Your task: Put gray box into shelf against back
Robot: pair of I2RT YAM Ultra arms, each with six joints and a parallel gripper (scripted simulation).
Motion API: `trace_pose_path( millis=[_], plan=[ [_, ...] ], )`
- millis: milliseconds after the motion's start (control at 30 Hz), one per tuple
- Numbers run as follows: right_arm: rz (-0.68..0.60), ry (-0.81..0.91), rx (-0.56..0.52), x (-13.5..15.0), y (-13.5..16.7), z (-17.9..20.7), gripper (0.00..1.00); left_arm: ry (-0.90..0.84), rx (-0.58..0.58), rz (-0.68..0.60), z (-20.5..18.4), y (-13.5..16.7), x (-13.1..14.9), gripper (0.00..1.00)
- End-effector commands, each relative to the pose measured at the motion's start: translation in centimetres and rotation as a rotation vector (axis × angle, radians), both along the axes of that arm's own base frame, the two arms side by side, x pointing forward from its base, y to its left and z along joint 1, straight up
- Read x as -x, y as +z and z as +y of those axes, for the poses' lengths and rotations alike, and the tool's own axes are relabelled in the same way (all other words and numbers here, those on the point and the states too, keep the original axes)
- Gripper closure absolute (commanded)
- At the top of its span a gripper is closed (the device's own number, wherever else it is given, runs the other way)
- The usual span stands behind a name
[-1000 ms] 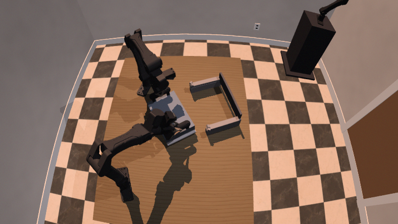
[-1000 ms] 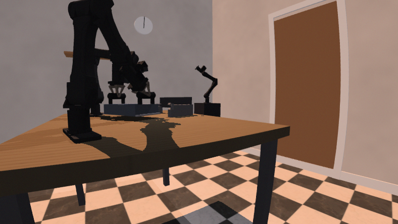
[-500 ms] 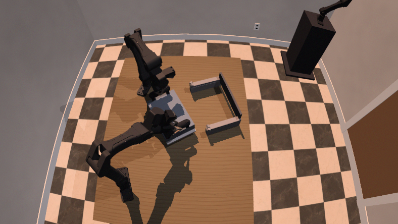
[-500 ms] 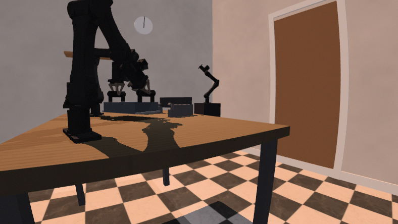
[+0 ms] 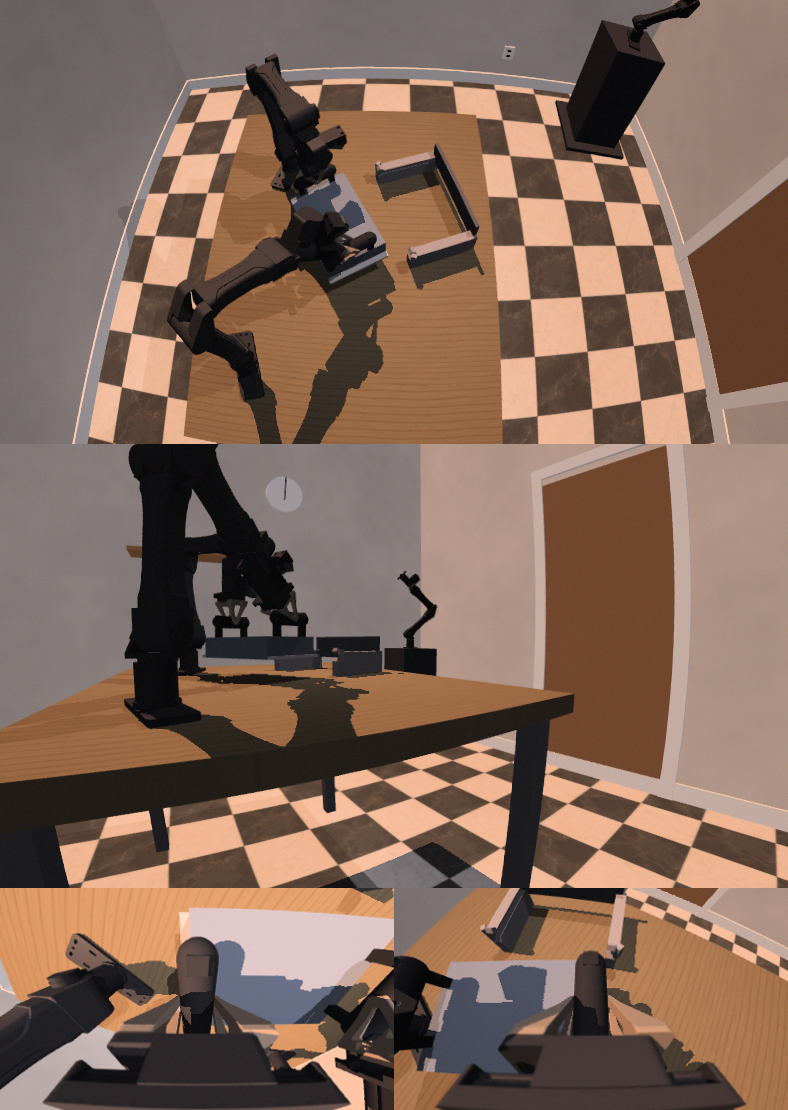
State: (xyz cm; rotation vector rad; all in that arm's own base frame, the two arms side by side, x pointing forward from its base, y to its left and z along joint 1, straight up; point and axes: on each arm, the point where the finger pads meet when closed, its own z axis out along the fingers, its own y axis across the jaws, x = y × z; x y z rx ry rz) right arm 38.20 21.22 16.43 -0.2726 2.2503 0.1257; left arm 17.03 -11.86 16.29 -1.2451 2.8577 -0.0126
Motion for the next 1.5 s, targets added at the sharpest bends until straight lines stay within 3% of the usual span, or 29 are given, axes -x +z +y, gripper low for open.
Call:
trace_pose_path(
  millis=[0,167,267,333,433,500,600,700,733,867,900,933,1033,1067,1200,1233,1333,1467],
  plan=[
    [-0.105,-0.009,-0.034,-0.8,5.6,-0.1,0.84,0.006,-0.001,-0.068,0.0,2.7,-1.8,0.84],
    [-0.134,-0.011,-0.055,-1.2,6.3,0.6,0.84,-0.013,0.065,-0.163,-0.2,4.3,-2.6,0.84],
    [-0.14,-0.026,-0.072,-1.2,6.7,0.7,0.84,-0.034,0.071,-0.172,0.0,4.5,-2.9,0.84],
    [-0.093,-0.037,-0.039,-1.7,4.1,1.0,0.84,-0.045,0.07,-0.174,0.3,4.5,-3.1,0.84],
    [-0.116,-0.027,-0.049,-1.6,5.4,0.8,0.84,-0.018,0.068,-0.173,0.3,4.5,-3.1,0.84],
    [-0.083,-0.057,-0.036,-1.8,3.6,1.2,0.84,-0.06,0.063,-0.175,0.8,4.5,-3.5,0.84],
    [-0.111,-0.081,-0.054,-1.7,5.1,0.9,0.84,-0.088,0.06,-0.181,1.3,4.5,-4.1,0.84],
    [-0.097,-0.111,-0.046,-1.9,4.5,0.8,0.84,-0.113,0.053,-0.18,1.8,4.3,-4.6,0.84],
    [-0.099,-0.12,-0.048,-1.8,4.6,0.8,0.84,-0.125,0.025,-0.116,1.8,2.7,-5.2,0.84],
    [-0.116,-0.127,-0.063,-1.6,5.8,1.0,0.84,-0.121,0.046,-0.18,2.4,4.3,-5.2,0.84],
    [-0.066,-0.134,-0.021,-1.9,3.2,1.1,0.84,-0.127,0.041,-0.173,2.6,4.1,-5.2,0.84],
    [-0.102,-0.119,-0.048,-1.8,5.0,1.1,0.84,-0.103,0.042,-0.169,2.7,4.0,-5.2,0.84],
    [-0.091,-0.143,-0.055,-1.6,4.8,1.0,0.84,-0.131,0.02,-0.121,2.7,2.9,-5.7,0.84],
    [-0.058,-0.149,-0.025,-1.8,3.2,1.3,0.84,-0.139,0.021,-0.134,2.8,3.1,-5.8,0.84],
    [-0.125,-0.16,-0.074,-1.8,6.3,1.2,0.84,-0.152,0.031,-0.185,3.3,4.3,-6.0,0.84],
    [-0.076,-0.165,-0.028,-2.2,3.4,1.5,0.84,-0.158,0.027,-0.179,3.5,4.1,-6.0,0.84],
    [-0.096,-0.189,-0.057,-1.9,4.8,1.3,0.84,-0.184,0.013,-0.131,3.6,3.0,-7.1,0.84],
    [-0.091,-0.192,-0.049,-2.0,4.4,1.6,0.84,-0.183,0.023,-0.195,4.1,4.4,-7.0,0.84]
  ],
)
